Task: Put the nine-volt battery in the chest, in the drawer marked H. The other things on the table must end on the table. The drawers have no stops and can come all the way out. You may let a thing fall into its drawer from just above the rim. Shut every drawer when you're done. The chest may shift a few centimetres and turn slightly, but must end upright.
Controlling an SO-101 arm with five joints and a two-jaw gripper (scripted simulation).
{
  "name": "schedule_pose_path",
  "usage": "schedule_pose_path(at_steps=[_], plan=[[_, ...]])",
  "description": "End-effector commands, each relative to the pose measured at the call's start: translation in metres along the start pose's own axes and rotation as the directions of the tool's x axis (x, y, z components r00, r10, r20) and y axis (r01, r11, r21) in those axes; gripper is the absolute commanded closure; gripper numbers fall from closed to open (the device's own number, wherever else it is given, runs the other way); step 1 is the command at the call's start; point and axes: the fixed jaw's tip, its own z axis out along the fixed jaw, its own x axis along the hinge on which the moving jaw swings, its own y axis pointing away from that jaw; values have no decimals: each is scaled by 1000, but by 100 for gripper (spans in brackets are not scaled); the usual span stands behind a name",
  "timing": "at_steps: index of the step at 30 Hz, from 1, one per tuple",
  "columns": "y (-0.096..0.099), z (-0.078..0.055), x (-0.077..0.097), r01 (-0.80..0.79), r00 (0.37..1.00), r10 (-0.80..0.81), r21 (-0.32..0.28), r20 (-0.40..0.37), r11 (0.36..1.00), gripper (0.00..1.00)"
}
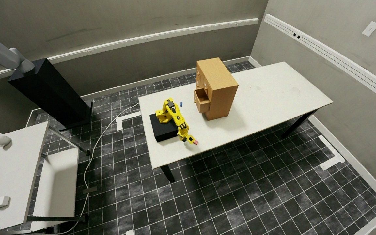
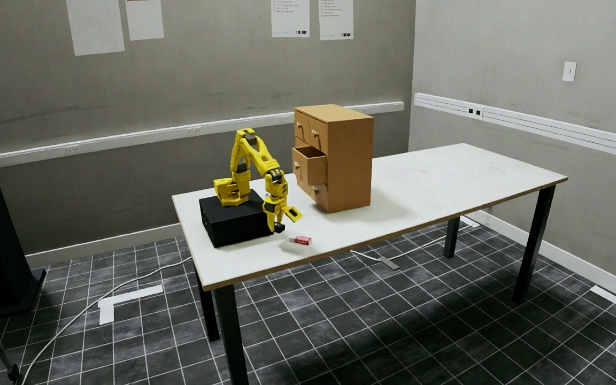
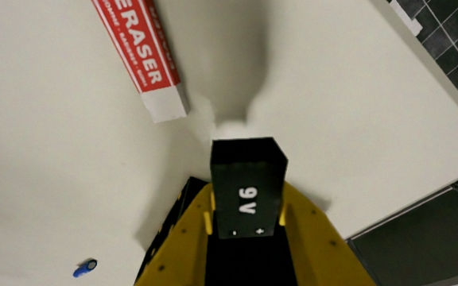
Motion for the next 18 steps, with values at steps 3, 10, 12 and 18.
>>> schedule_pose_path(at_steps=[3, 10, 12, 18], plan=[[14, -3, 7, -90, 995, 90, 5, 41, 996, 100], [25, -1, 17, -163, 986, 163, 1, 40, 987, 100], [25, -1, 17, -166, 985, 166, 1, 40, 986, 100], [25, -1, 17, -166, 985, 166, 1, 40, 986, 100]])
